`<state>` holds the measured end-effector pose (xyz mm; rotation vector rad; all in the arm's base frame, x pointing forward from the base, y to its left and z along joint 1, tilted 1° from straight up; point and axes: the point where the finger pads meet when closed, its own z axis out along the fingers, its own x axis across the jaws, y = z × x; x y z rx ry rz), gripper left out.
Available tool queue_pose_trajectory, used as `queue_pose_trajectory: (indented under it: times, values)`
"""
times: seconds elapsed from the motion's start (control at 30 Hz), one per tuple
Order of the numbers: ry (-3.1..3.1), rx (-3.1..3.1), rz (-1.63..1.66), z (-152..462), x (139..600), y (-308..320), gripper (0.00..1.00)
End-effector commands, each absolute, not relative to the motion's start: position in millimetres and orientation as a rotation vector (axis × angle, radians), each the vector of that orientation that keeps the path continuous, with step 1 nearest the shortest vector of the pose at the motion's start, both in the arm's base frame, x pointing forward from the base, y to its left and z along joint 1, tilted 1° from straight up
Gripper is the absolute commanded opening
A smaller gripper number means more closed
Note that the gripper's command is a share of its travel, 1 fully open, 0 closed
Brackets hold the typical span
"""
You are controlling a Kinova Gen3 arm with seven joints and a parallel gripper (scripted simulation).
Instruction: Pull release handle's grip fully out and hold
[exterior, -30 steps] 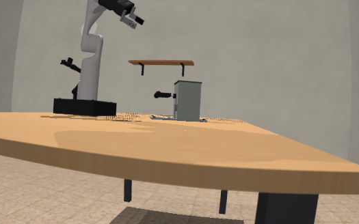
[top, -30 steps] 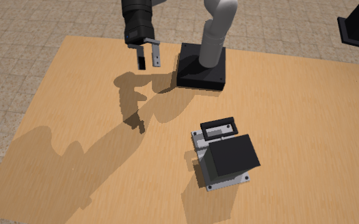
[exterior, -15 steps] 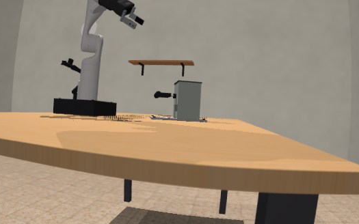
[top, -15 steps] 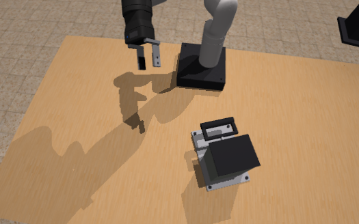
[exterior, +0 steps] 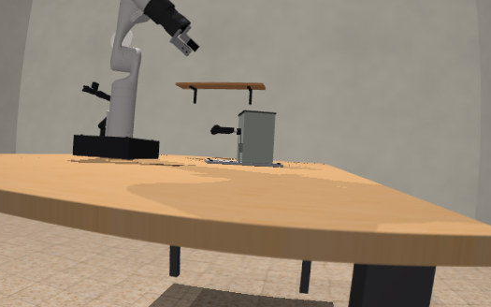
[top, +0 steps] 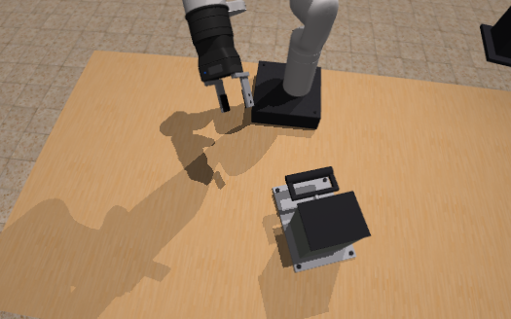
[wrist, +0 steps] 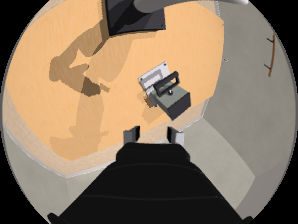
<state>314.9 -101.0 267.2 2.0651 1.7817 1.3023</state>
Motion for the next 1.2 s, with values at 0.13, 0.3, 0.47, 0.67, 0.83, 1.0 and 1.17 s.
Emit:
queue_pose_trajectory:
  times: [0.13,0.3,0.47,0.67,0.83,1.0,1.17]
  values:
    - [2.215,1.899,1.159,231,302,-52,1.00]
    - [2.534,1.685,1.006,206,286,-27,1.00]
    - [2.613,1.616,0.961,199,282,-22,1.00]
    - [2.764,1.459,0.867,188,275,-13,1.00]
    - [2.764,1.459,0.867,188,275,-13,1.00]
    - [2.834,1.372,0.818,182,272,-10,1.00]
    - [2.899,1.280,0.767,177,270,-6,1.00]
